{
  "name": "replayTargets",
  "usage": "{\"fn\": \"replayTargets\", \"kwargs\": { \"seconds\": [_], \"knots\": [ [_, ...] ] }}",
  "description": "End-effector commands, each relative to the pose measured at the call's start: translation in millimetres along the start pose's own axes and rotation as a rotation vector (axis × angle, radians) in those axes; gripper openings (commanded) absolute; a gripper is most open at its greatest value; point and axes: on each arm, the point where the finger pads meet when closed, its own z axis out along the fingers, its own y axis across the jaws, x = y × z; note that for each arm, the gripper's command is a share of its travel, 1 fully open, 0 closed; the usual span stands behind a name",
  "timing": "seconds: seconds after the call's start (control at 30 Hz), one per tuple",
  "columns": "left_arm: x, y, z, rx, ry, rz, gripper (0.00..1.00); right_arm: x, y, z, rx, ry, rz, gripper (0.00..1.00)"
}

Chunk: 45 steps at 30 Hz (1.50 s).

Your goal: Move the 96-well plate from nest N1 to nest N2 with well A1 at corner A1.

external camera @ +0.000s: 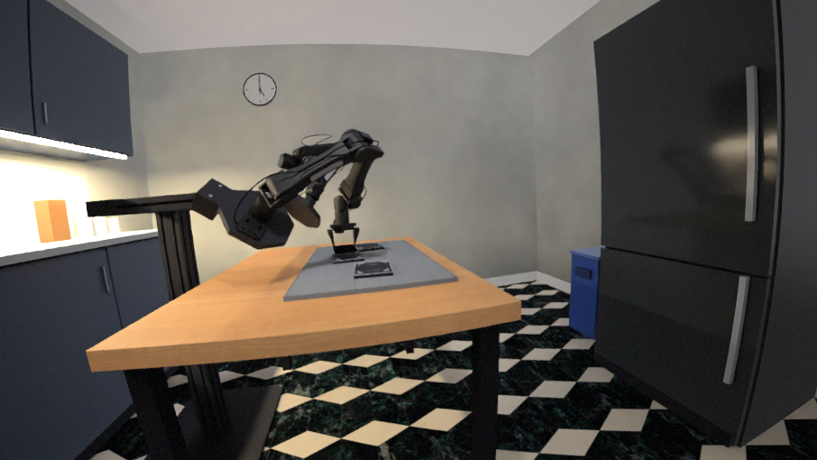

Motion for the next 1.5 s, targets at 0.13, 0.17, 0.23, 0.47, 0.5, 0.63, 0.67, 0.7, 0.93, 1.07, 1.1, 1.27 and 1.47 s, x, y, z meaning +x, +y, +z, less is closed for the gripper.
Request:
{"fn": "replayTargets", "kwargs": {
  "seconds": [0.13, 0.17, 0.23, 0.47, 0.5, 0.63, 0.67, 0.7, 0.93, 1.07, 1.1, 1.27, 1.47],
  "knots": [
    [-10.3, -6.0, -6.4, 0.008, -0.023, -0.009, 1.0, -15.5, -12.4, -6.1, 0.029, -0.048, 0.019, 0.78],
    [-10.3, -6.0, -6.4, 0.008, -0.023, -0.009, 1.0, -17.5, -16.6, -6.3, 0.038, -0.06, 0.022, 0.78],
    [-10.3, -6.0, -6.4, 0.008, -0.023, -0.009, 1.0, -16.0, -19.9, -7.7, 0.041, -0.062, 0.031, 0.78],
    [-10.3, -6.0, -6.4, 0.008, -0.023, -0.009, 1.0, -16.0, -19.9, -7.7, 0.041, -0.062, 0.031, 0.78],
    [-10.3, -6.0, -6.4, 0.008, -0.023, -0.009, 1.0, -16.0, -19.9, -7.7, 0.041, -0.062, 0.031, 0.78],
    [-10.3, -6.0, -6.4, 0.008, -0.023, -0.009, 1.0, -16.0, -19.9, -7.7, 0.041, -0.062, 0.034, 0.78],
    [-10.3, -6.0, -6.4, 0.008, -0.023, -0.009, 1.0, -16.0, -19.9, -7.7, 0.041, -0.062, 0.034, 0.78],
    [-10.3, -6.0, -6.4, 0.008, -0.023, -0.009, 1.0, -16.0, -19.9, -7.7, 0.041, -0.062, 0.034, 0.78],
    [-10.3, -6.0, -6.4, 0.008, -0.023, -0.009, 1.0, -13.6, -15.5, -1.2, 0.032, -0.055, 0.023, 0.78],
    [-10.3, -6.0, -6.4, 0.008, -0.023, -0.009, 1.0, -12.6, -13.4, 5.1, 0.025, -0.05, 0.02, 0.78],
    [-10.3, -6.0, -6.4, 0.008, -0.023, -0.009, 1.0, -12.2, -12.7, 6.4, 0.022, -0.048, 0.019, 0.78],
    [-10.3, -6.0, -6.4, 0.008, -0.023, -0.009, 1.0, -10.6, -9.7, 6.9, 0.015, -0.041, 0.006, 0.78],
    [-10.3, -6.0, -6.4, 0.008, -0.023, -0.009, 1.0, -10.6, -9.7, 6.9, 0.015, -0.041, 0.008, 0.78]
  ]
}}
